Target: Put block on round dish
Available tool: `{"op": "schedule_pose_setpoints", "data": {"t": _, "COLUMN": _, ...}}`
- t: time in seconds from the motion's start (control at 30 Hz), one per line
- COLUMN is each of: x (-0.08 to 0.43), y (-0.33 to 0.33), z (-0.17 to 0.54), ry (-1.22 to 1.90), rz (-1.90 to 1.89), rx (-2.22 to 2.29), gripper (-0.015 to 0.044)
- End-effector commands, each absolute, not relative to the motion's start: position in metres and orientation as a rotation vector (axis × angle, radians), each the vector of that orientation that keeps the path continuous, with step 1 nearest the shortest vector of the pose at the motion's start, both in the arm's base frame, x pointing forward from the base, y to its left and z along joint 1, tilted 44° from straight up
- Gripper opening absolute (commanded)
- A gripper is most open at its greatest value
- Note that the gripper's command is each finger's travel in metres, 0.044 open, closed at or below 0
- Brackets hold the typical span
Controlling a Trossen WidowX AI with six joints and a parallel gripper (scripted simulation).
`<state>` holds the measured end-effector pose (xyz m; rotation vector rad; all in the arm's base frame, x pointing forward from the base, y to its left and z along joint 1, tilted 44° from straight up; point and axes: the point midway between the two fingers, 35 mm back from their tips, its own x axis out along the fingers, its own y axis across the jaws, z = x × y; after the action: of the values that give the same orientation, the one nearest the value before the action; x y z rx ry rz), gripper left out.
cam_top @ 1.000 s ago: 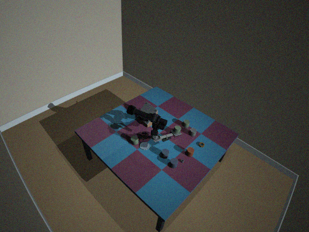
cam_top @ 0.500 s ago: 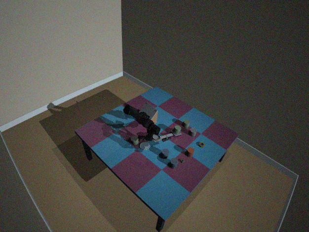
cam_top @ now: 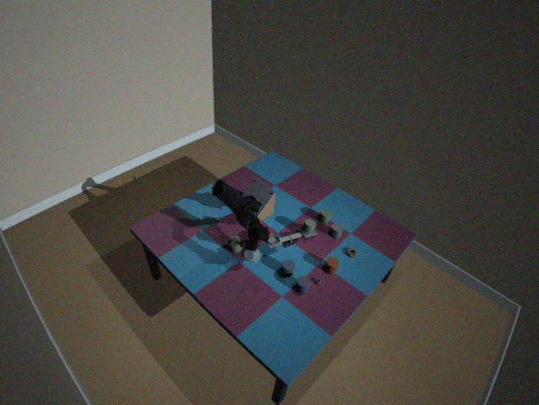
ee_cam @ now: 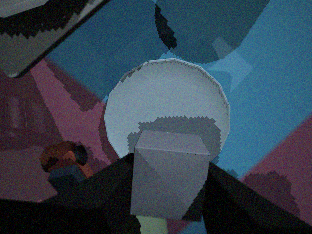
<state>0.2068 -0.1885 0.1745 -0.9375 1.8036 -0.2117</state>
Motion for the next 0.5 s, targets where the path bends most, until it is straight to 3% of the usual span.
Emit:
{"op": "schedule_pose_setpoints", "data": {"t": 0.0, "x": 0.205, "y": -0.194, "z": 0.170, "ry": 1.806, "rz": -0.208, "rx": -0.946, "gripper": 0.0000}}
{"op": "schedule_pose_setpoints", "data": {"t": 0.47, "x": 0.199, "y": -0.218, "z": 0.145, "ry": 1.806, "rz": -0.210, "rx": -0.948, "gripper": 0.0000}}
